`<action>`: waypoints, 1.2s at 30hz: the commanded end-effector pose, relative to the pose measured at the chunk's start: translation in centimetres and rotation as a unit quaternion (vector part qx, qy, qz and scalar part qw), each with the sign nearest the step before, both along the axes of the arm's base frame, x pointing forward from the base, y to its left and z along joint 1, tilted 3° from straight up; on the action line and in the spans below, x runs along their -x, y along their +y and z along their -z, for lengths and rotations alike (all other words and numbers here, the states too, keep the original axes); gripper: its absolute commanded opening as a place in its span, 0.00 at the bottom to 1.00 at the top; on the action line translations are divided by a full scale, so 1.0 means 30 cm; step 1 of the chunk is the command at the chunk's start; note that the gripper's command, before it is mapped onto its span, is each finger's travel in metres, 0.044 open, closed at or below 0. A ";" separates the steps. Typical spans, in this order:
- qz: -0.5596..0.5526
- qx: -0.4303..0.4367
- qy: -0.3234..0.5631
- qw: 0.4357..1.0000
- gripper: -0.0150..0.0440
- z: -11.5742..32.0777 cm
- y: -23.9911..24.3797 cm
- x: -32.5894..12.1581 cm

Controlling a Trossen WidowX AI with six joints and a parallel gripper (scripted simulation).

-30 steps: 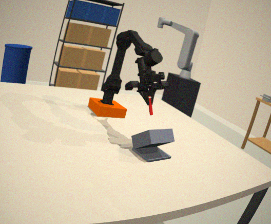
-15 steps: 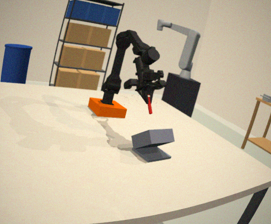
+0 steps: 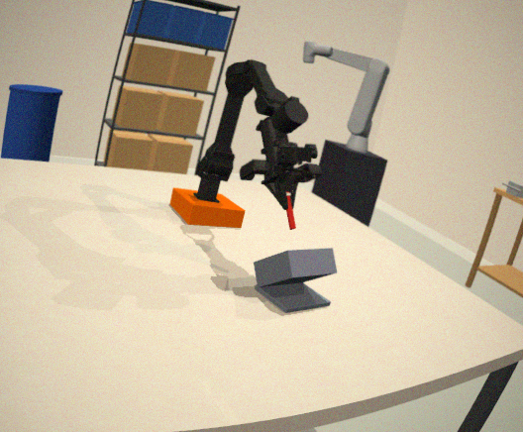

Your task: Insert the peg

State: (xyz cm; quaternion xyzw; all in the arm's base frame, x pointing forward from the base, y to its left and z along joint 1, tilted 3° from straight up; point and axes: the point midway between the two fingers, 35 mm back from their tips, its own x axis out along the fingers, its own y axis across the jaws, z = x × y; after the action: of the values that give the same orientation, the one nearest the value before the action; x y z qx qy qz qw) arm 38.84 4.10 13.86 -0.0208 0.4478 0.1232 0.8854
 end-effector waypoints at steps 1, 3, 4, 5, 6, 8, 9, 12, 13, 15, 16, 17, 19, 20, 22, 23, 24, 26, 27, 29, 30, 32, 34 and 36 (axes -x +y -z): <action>-0.009 0.006 0.001 1.000 0.25 0.043 -0.001 -0.011; -0.012 0.008 -0.002 1.000 0.25 0.052 -0.002 -0.019; -0.014 0.009 -0.004 1.000 0.25 0.056 -0.003 -0.023; -0.015 0.011 -0.006 1.000 0.25 0.061 -0.003 -0.027; -0.017 0.012 -0.007 1.000 0.25 0.065 -0.003 -0.030; -0.020 0.015 -0.010 1.000 0.25 0.074 -0.004 -0.036; -0.020 0.015 -0.011 1.000 0.25 0.076 -0.004 -0.037; -0.020 0.015 -0.013 1.000 0.25 0.076 -0.004 -0.038; -0.020 0.015 -0.013 1.000 0.25 0.076 -0.004 -0.038; -0.020 0.015 -0.013 1.000 0.25 0.076 -0.004 -0.038; -0.020 0.015 -0.013 1.000 0.25 0.077 -0.004 -0.038; -0.020 0.015 -0.013 1.000 0.25 0.077 -0.004 -0.038; -0.020 0.015 -0.013 1.000 0.25 0.077 -0.004 -0.038; -0.020 0.015 -0.013 1.000 0.25 0.077 -0.004 -0.038; -0.020 0.015 -0.013 1.000 0.25 0.077 -0.005 -0.038; -0.020 0.015 -0.013 1.000 0.25 0.077 -0.004 -0.038; -0.020 0.015 -0.013 1.000 0.25 0.077 -0.004 -0.039; -0.020 0.015 -0.013 1.000 0.25 0.080 -0.003 -0.042; -0.021 0.015 -0.013 1.000 0.25 0.081 -0.003 -0.044; -0.021 0.015 -0.013 1.000 0.25 0.086 -0.001 -0.049; -0.021 0.015 -0.013 1.000 0.25 0.089 -0.001 -0.052; -0.021 0.015 -0.013 1.000 0.25 0.094 0.001 -0.058; -0.021 0.015 -0.014 1.000 0.25 0.100 0.003 -0.063; -0.021 0.014 -0.014 1.000 0.25 0.106 0.004 -0.067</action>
State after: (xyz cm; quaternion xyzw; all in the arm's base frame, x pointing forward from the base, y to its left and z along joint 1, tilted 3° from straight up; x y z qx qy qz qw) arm 40.56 4.13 11.28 -0.0449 0.4340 0.1342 0.8897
